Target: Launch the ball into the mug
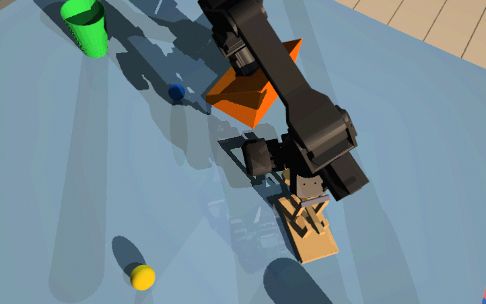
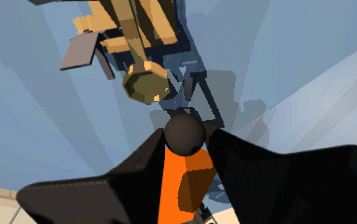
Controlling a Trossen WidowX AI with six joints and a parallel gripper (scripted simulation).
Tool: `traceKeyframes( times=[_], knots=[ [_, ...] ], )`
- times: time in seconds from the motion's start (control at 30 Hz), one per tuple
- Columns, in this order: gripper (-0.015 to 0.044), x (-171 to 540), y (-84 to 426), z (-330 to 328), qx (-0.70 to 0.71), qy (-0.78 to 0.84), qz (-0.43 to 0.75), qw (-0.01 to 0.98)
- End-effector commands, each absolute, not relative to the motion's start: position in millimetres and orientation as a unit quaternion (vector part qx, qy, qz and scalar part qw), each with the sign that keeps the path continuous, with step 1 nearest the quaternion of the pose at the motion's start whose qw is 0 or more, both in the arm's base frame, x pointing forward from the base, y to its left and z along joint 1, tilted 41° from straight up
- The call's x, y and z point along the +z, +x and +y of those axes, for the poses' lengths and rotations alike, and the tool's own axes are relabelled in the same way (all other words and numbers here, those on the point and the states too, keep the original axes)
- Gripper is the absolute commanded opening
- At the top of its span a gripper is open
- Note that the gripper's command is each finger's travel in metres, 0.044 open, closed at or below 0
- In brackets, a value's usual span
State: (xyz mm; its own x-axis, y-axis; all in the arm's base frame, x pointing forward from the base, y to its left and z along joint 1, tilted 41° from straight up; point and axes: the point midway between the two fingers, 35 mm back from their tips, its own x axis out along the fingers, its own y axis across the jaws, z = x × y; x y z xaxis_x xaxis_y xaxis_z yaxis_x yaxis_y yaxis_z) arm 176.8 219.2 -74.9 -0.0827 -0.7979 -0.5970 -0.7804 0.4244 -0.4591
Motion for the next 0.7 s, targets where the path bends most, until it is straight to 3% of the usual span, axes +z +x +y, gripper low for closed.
traceKeyframes(
  times=[0.0,0.67],
  knots=[
    [0.0,-89.8,167.5,223.5,-0.007,-0.545,0.739,0.396],
    [0.0,-121.1,159.4,214.7,-0.006,-0.554,0.74,0.381]
  ],
)
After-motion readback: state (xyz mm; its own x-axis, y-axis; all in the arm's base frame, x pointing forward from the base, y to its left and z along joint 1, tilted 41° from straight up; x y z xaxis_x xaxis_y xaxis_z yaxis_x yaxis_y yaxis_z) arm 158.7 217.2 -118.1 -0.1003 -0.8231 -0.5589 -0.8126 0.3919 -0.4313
